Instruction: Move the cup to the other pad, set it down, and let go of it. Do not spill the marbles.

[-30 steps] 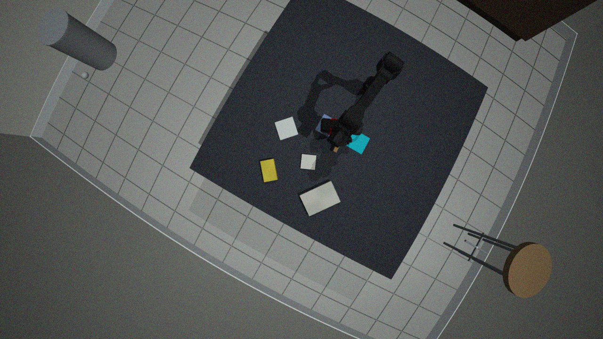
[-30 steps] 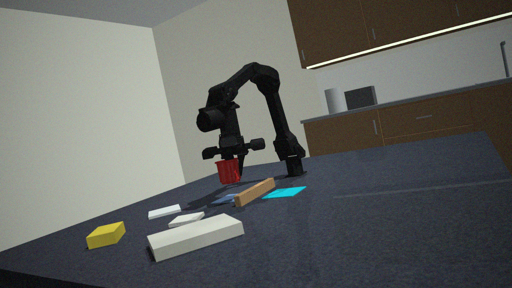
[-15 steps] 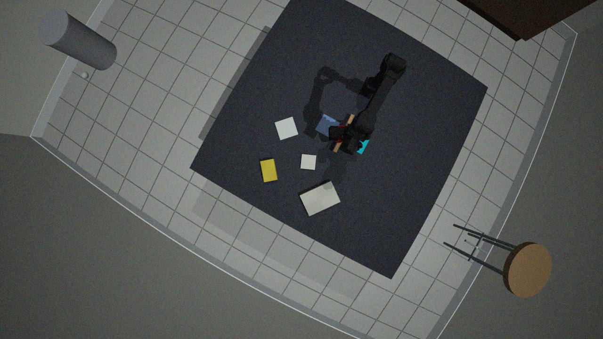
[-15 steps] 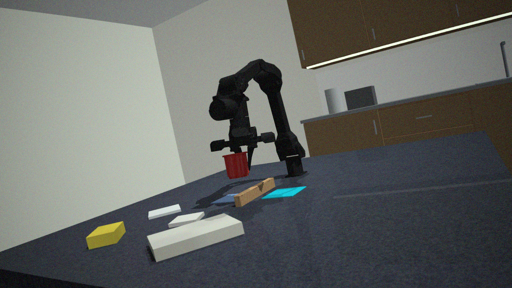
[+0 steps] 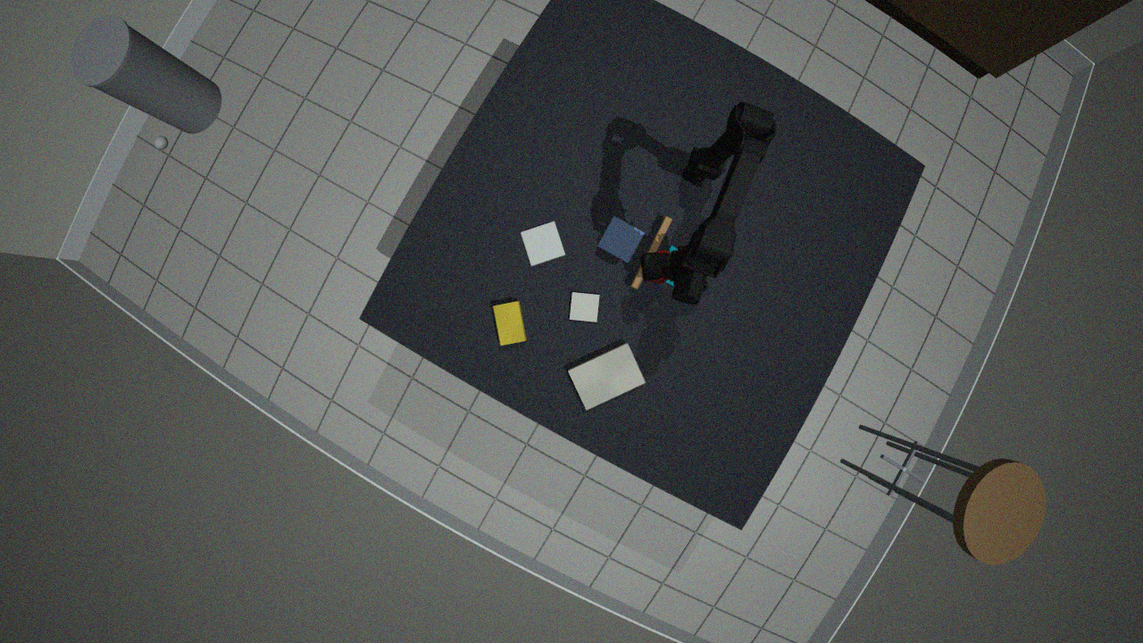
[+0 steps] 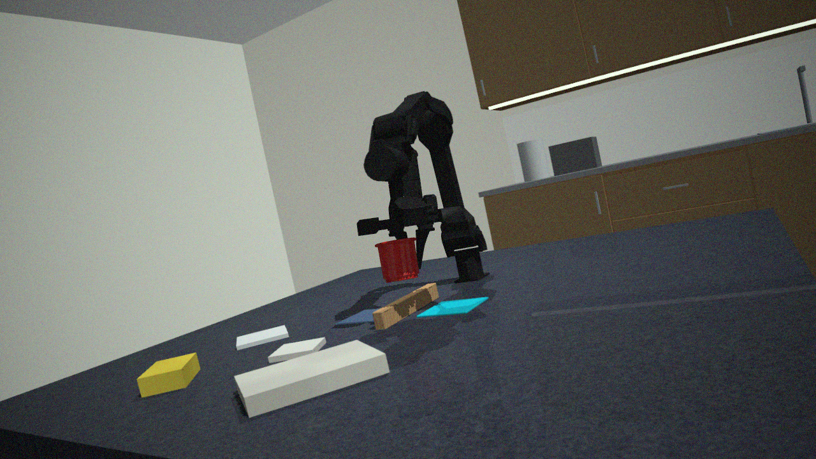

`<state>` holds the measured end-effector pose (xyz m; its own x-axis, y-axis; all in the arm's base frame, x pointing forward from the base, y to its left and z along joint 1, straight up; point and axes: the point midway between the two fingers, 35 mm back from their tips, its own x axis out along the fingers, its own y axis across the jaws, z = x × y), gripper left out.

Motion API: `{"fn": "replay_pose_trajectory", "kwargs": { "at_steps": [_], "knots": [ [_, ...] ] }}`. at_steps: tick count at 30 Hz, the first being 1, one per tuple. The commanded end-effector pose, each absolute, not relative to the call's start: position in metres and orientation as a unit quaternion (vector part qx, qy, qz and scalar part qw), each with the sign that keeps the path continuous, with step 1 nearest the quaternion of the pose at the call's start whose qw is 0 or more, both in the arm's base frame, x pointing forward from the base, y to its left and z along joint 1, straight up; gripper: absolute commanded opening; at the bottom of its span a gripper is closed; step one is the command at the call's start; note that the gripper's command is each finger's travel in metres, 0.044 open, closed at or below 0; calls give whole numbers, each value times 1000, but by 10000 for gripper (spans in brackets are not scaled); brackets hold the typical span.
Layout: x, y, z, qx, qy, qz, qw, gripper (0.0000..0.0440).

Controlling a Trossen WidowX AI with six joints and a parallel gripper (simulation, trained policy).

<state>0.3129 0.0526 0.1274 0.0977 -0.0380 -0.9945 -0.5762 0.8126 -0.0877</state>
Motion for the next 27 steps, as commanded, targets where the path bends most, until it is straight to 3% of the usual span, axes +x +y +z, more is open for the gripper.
{"fn": "replay_pose_trajectory", "kwargs": {
  "at_steps": [1,27],
  "knots": [
    [311,65,124,-241,640,199,702,0],
    [278,108,70,-257,640,207,694,1]
  ]
}}
